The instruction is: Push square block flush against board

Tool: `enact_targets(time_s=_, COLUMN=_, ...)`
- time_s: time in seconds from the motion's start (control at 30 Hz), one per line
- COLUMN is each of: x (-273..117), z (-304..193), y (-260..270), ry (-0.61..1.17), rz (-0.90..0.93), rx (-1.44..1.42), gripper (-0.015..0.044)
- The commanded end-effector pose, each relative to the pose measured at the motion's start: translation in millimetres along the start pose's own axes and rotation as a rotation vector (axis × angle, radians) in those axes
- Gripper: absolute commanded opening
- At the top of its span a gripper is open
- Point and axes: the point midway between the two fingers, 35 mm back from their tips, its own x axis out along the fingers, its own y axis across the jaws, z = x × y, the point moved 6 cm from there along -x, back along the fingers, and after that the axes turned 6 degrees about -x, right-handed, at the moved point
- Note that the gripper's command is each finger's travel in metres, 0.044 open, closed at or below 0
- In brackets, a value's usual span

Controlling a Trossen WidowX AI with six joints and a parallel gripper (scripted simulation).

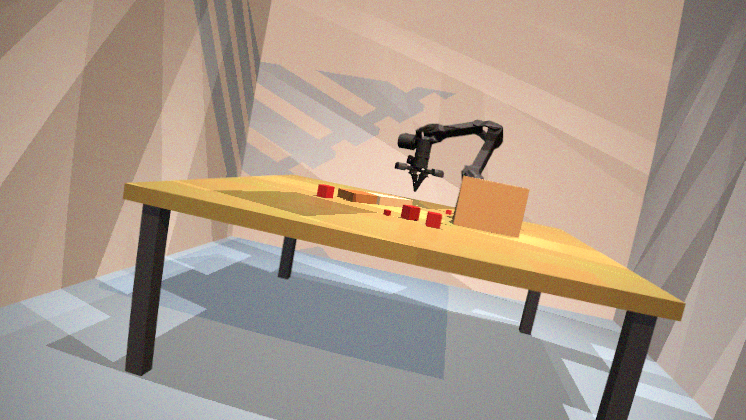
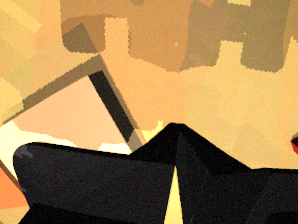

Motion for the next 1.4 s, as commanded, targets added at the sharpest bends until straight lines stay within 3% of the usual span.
enact_targets(time_s=0.0, x=0, z=0, y=1, ry=-0.002, rz=-0.006, rx=-0.135, gripper=0.0)
enact_targets(time_s=0.47, x=0, z=-2, y=6, ry=0.0, rz=-0.005, rx=-0.619, gripper=0.0)
enact_targets(time_s=0.73, x=2, z=-2, y=6, ry=0.001, rz=-0.005, rx=-0.669, gripper=0.0)
enact_targets(time_s=1.37, x=26, z=-4, y=13, ry=0.002, rz=-0.005, rx=-1.318, gripper=0.0)
